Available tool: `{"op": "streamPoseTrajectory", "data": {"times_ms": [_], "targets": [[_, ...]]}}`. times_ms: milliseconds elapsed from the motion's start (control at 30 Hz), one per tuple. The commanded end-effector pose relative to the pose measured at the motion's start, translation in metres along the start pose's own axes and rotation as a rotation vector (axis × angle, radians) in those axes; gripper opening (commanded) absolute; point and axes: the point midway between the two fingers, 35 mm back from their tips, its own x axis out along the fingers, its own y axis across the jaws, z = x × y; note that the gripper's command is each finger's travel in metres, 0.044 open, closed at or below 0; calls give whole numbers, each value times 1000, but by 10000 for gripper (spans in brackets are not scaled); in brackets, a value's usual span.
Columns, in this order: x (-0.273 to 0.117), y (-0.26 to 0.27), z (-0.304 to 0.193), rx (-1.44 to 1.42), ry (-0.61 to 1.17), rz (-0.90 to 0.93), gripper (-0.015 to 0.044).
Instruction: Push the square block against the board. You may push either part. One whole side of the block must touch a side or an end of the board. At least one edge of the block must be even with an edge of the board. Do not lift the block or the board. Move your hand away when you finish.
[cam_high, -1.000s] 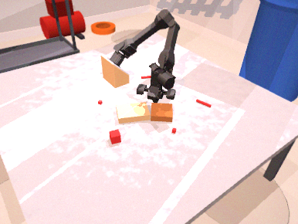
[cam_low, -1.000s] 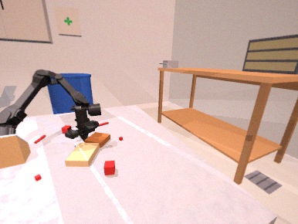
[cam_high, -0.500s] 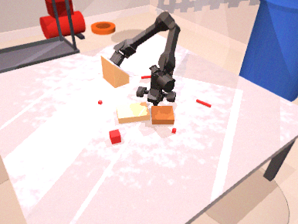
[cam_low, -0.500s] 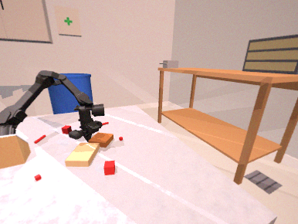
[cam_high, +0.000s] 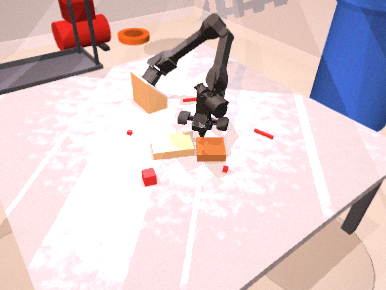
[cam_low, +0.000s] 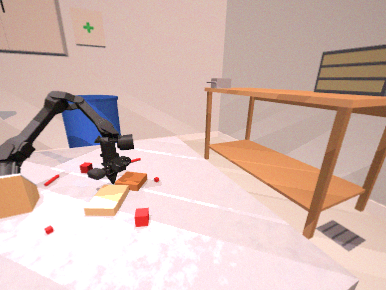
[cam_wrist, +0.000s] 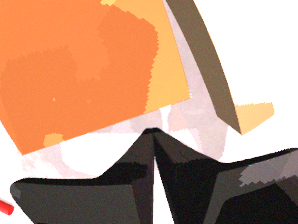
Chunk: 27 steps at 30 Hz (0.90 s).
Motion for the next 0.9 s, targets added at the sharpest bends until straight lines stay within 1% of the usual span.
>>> {"op": "streamPoseTrajectory", "data": {"times_ms": [0,600,667,733,767,867], "targets": [[-1,1,-7,1,-2,2,0],[0,-1,-35,2,0,3,0],[-11,-1,-29,1,-2,-2,0],[-42,-1,-29,1,-2,0,0],[-52,-2,-30,1,-1,1,0],[-55,-2,-30,1,-1,2,0]]}}
